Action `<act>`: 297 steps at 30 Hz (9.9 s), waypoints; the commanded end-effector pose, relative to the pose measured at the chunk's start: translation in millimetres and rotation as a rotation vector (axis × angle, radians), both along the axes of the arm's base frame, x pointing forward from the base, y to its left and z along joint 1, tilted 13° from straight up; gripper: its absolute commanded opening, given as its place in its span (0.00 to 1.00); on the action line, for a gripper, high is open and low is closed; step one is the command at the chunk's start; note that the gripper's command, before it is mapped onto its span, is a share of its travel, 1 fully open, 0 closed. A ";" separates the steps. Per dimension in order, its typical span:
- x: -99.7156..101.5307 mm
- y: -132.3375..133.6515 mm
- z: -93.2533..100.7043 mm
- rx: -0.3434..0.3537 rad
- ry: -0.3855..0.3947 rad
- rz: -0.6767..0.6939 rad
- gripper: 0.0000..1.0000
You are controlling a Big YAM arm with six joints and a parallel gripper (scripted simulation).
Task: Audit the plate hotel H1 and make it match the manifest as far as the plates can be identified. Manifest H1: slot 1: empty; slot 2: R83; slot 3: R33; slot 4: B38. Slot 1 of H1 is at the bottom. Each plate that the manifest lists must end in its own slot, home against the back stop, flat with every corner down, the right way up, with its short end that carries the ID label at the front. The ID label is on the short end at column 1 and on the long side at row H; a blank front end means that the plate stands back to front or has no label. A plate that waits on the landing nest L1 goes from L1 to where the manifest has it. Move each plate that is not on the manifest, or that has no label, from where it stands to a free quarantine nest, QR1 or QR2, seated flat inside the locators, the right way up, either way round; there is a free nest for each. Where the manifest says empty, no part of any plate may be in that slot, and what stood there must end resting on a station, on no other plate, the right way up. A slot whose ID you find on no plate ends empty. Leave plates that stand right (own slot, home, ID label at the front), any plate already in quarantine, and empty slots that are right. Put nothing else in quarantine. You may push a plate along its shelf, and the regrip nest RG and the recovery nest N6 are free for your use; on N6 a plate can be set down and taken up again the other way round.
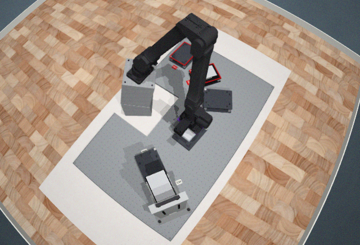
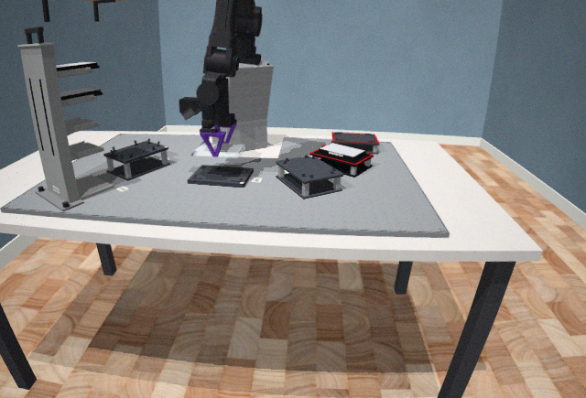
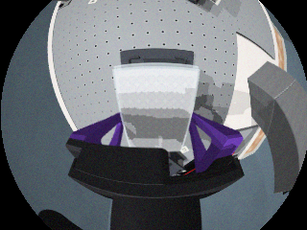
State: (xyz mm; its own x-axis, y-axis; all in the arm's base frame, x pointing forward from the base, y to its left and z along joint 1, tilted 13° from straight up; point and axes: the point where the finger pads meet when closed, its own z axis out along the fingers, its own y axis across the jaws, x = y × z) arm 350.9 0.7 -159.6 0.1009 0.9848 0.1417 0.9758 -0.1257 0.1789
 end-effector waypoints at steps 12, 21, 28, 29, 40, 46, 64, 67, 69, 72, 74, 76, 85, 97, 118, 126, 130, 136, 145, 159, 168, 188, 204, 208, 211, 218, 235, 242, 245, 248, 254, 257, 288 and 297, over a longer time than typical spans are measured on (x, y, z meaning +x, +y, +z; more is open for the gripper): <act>-6.5 -8.8 37.2 -0.003 -0.007 -0.002 0.86; -10.2 -11.3 55.2 -0.003 -0.007 -0.003 0.86; -12.2 -13.7 73.8 -0.003 -0.010 -0.003 0.86; -14.3 -13.5 75.8 -0.003 -0.007 -0.002 0.86; -16.8 -14.4 100.0 -0.003 -0.011 0.004 0.86; -16.7 -18.5 117.2 -0.004 -0.018 -0.001 0.86; -11.6 -23.7 167.8 -0.008 -0.045 0.005 0.86; -13.3 -26.2 173.0 -0.009 -0.045 -0.001 0.86; -15.1 -29.8 164.0 -0.007 -0.019 0.014 0.86; -13.3 -40.4 163.3 -0.019 -0.027 0.062 0.86; -12.8 -47.2 162.7 -0.025 -0.030 0.095 0.86; -11.6 -54.2 162.2 -0.033 -0.035 0.127 0.86; -8.9 -78.6 160.2 -0.058 -0.048 0.240 0.86; -9.8 -120.5 155.3 -0.101 -0.071 0.433 0.86; -18.5 -182.4 146.5 -0.153 -0.096 0.658 0.86; -25.2 -205.6 142.5 -0.177 -0.107 0.771 0.86; -28.9 -218.9 140.3 -0.187 -0.112 0.818 0.86; -32.6 -232.2 138.0 -0.188 -0.111 0.818 0.86; -46.9 -259.7 132.0 -0.231 -0.132 1.022 0.86; -66.1 -296.2 124.0 -0.246 -0.137 1.092 0.86; -67.5 -310.5 112.0 -0.261 -0.141 1.118 0.86; -67.3 -296.6 71.6 -0.249 -0.137 1.094 0.86; -55.6 -300.5 30.3 -0.250 -0.137 1.089 0.86; -49.3 -298.8 20.3 -0.253 -0.138 1.098 0.86; -54.2 -290.2 9.4 -0.236 -0.136 1.098 0.86; -49.9 -307.6 22.3 -0.285 -0.140 1.079 0.86; -56.6 -295.2 12.9 -0.245 -0.137 1.095 0.86; -56.8 -295.1 12.9 -0.245 -0.137 1.095 0.86; -62.0 -291.4 2.5 -0.230 -0.132 1.082 0.86; -59.8 -290.1 0.7 -0.231 -0.133 1.086 0.86; -52.9 -290.4 -1.2 -0.239 -0.136 1.095 0.86; -51.9 -296.3 1.7 -0.253 -0.137 1.089 0.86; -45.6 -291.6 -19.9 -0.246 -0.137 1.095 0.86; -47.2 -288.7 -25.9 -0.240 -0.136 1.094 0.86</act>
State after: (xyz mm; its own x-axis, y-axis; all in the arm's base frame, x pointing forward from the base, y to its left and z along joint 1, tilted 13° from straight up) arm 293.1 -279.2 -185.3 -0.8391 0.5358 -0.0938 0.5102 0.8351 0.2057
